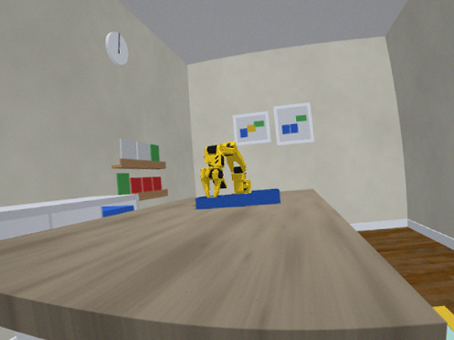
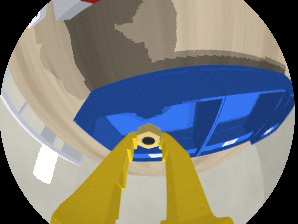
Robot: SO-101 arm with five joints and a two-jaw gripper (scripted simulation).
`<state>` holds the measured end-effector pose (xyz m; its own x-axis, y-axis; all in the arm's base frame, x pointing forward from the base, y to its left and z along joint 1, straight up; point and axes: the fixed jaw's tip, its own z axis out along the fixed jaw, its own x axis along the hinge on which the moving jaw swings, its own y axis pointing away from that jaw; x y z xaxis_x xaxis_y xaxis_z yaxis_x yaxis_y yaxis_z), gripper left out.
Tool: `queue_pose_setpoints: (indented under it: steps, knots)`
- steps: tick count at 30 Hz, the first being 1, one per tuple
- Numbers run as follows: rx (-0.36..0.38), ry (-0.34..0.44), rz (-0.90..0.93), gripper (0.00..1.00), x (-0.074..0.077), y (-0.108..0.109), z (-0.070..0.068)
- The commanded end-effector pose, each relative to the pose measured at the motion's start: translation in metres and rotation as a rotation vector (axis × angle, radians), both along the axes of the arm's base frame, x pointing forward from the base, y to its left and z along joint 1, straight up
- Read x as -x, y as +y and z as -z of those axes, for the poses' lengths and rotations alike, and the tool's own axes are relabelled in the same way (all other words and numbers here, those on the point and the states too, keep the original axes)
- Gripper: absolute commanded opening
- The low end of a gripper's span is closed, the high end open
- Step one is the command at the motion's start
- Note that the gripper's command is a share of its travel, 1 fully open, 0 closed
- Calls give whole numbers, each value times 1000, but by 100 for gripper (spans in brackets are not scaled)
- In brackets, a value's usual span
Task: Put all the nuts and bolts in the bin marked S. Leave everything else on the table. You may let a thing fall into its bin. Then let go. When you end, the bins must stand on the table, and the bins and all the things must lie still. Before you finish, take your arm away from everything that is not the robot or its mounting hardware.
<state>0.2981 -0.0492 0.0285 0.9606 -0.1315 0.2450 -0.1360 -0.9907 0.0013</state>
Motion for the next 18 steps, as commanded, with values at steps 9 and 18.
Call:
queue_pose_setpoints:
  steps: [9, 18]
  knots:
    - [14, -87, -4, 0, -9, -3, -18]
    - [14, -87, -4, 0, -9, -3, -13]
